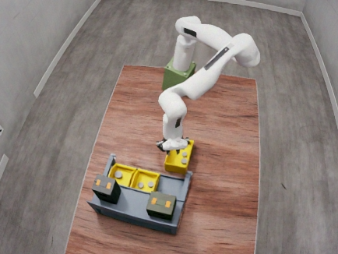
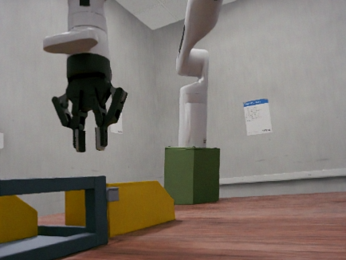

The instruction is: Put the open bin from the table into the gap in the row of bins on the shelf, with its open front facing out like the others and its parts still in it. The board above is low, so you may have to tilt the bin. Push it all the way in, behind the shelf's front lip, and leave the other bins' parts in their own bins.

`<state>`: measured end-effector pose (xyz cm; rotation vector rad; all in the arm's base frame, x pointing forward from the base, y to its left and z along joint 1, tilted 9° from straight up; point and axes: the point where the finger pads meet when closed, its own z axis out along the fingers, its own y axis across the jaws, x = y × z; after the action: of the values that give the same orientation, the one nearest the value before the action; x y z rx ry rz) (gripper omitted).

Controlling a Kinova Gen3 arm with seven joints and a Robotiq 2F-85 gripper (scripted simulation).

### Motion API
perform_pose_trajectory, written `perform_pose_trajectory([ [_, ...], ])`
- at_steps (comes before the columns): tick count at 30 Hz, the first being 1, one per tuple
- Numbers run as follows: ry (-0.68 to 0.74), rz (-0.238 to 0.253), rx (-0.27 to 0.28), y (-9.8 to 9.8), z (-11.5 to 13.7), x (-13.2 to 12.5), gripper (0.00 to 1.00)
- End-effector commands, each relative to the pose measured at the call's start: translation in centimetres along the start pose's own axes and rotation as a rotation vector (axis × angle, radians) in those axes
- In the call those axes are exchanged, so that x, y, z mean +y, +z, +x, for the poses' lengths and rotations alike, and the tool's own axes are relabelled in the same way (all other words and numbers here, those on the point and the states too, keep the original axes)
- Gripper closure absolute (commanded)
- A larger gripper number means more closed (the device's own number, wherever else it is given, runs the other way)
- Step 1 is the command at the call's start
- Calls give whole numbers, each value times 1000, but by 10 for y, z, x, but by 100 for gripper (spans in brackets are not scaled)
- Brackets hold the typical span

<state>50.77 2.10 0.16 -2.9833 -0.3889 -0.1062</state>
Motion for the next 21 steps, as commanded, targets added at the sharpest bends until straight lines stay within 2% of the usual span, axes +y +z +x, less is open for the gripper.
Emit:
perform_pose_trajectory([
  [1, -142, 3, 1, 5, 30, -5, 61],
  [11, -142, 3, 1, 5, 30, -5, 61],
  [16, -402, 3, 2, 9, 48, -8, 61],
  [21, -402, 3, 2, 9, 48, -8, 61],
])
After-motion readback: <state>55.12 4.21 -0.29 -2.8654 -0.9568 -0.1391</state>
